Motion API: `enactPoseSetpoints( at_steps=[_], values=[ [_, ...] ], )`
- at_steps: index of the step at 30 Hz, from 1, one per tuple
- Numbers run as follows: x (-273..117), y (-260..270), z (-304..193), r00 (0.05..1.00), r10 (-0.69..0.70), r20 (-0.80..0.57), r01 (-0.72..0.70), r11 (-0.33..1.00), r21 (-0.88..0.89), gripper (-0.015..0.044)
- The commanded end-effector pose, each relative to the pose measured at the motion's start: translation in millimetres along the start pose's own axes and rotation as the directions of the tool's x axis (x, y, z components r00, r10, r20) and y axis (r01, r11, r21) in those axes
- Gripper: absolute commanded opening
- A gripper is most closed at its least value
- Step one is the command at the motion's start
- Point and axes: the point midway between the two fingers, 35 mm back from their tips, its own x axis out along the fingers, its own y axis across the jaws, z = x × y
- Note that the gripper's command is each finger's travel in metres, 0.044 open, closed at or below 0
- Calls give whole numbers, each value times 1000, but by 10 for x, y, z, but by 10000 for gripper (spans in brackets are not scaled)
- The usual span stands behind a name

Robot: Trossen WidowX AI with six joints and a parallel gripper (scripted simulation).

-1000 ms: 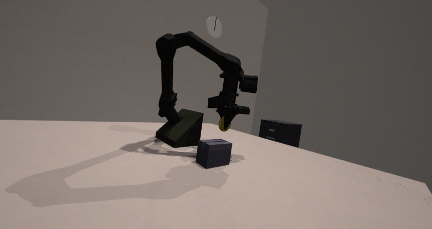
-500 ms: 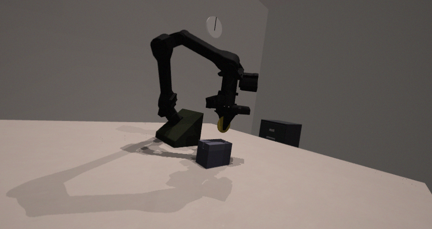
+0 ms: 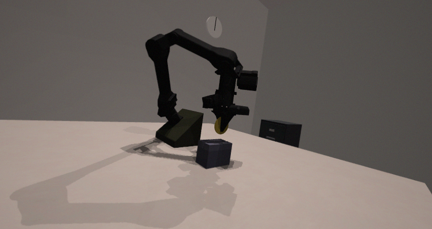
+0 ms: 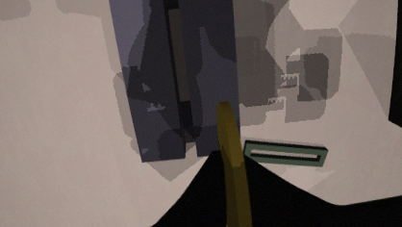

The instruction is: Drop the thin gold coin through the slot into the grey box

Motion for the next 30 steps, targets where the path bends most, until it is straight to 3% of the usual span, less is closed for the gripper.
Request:
enactPoseSetpoints(
  at_steps=[1, 12, 30],
  values=[
    [-10, 52, 82, 1000, 5, 4, -5, 1000, -3, 0],
    [-3, 170, 326, 1000, 4, 14, -4, 1000, -6, 0],
    [-3, 170, 318, 1000, 0, 10, 0, 1000, -4, 0]
  ],
)
